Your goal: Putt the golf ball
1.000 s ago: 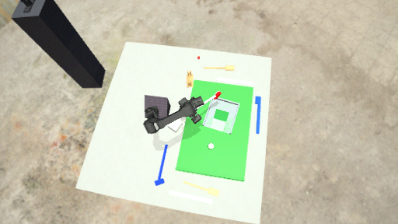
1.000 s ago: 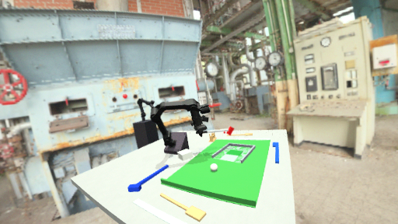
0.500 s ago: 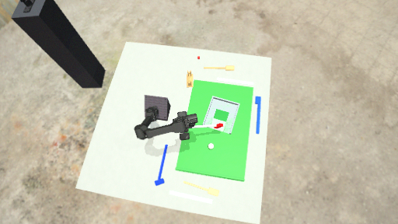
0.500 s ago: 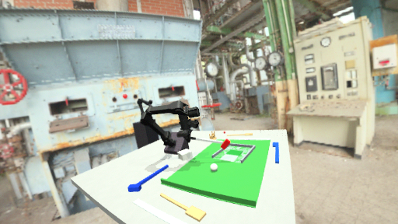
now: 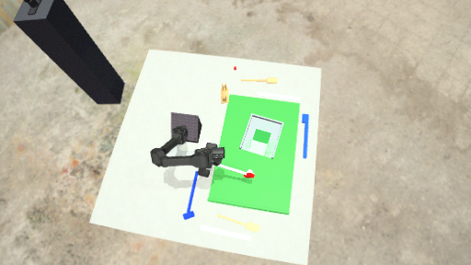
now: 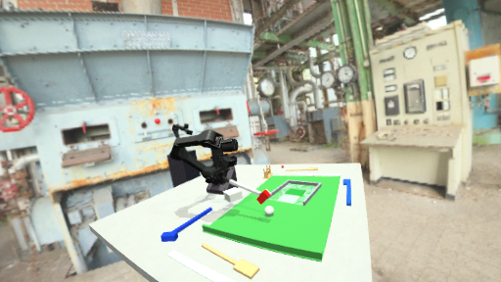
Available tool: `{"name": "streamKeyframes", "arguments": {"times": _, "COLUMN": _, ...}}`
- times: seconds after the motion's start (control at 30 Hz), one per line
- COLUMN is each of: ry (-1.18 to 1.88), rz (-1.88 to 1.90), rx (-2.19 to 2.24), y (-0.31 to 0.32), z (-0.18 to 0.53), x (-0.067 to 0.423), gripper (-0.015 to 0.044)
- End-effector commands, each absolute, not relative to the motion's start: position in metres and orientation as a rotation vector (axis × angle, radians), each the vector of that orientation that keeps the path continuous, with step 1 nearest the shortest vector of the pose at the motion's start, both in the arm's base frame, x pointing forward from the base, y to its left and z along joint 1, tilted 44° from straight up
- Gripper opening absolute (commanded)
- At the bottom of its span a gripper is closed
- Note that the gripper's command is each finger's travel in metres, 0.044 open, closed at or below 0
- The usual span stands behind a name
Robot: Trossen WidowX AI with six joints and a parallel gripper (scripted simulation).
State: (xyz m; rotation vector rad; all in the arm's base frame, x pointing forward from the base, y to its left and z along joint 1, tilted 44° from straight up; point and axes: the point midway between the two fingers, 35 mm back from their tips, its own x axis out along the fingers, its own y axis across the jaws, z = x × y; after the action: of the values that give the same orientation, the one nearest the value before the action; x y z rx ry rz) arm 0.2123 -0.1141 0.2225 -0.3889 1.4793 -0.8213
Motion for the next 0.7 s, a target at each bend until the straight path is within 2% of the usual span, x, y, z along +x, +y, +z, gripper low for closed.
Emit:
{"name": "streamKeyframes", "arguments": {"times": 0.0, "ry": 1.464, "rz": -0.838, "rx": -0.379, "y": -0.118, "z": 0.221, "x": 0.21, "gripper": 0.0}}
{"name": "streamKeyframes", "arguments": {"times": 0.67, "ry": 1.445, "rz": -0.894, "rx": -0.329, "y": -0.15, "z": 0.188, "x": 0.205, "gripper": 0.0}}
